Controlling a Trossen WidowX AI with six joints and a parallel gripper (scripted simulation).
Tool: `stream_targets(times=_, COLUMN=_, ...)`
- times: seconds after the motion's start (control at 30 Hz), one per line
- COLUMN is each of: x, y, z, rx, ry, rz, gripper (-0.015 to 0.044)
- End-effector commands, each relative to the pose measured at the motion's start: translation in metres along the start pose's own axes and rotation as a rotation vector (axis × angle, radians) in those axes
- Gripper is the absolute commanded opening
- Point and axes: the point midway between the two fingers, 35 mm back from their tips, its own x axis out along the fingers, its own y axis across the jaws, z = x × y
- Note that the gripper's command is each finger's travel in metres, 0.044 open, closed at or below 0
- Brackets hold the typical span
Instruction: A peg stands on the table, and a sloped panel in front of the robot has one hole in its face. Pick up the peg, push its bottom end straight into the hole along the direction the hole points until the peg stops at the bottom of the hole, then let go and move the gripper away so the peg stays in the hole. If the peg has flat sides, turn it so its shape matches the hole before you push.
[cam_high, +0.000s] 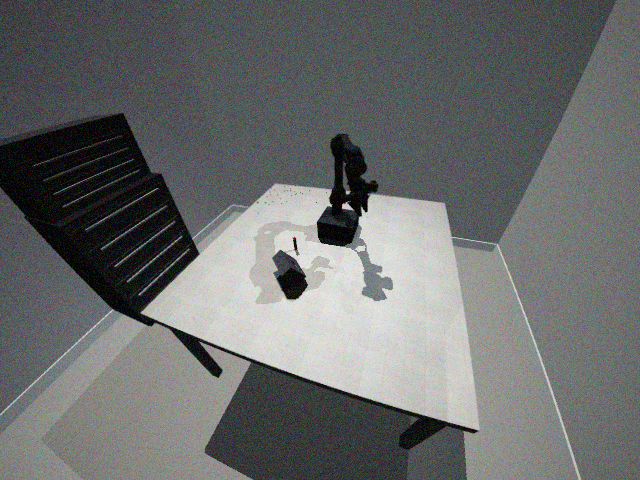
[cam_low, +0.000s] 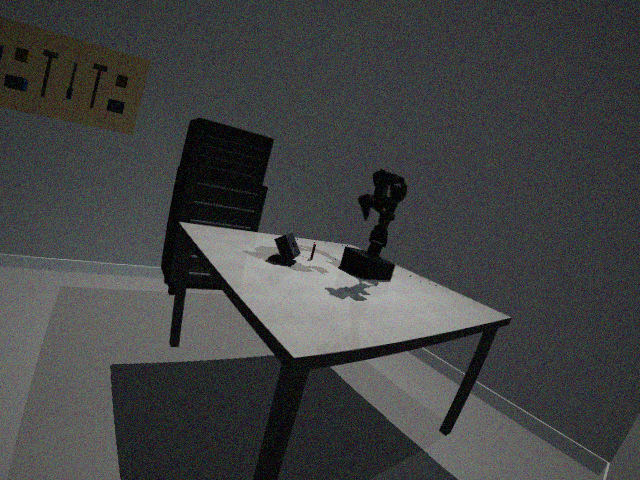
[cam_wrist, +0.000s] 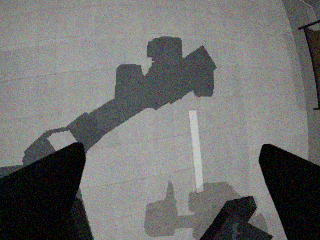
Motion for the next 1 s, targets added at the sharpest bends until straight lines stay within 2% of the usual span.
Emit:
stream_targets(times=0.0, x=0.005, y=-0.01, z=-0.014, rx=0.075, ry=0.036, rz=-0.009, gripper=0.044)
stream_targets(times=0.97, x=0.024, y=-0.06, z=-0.143, rx=0.792, ry=0.269, rz=-0.092, gripper=0.044)
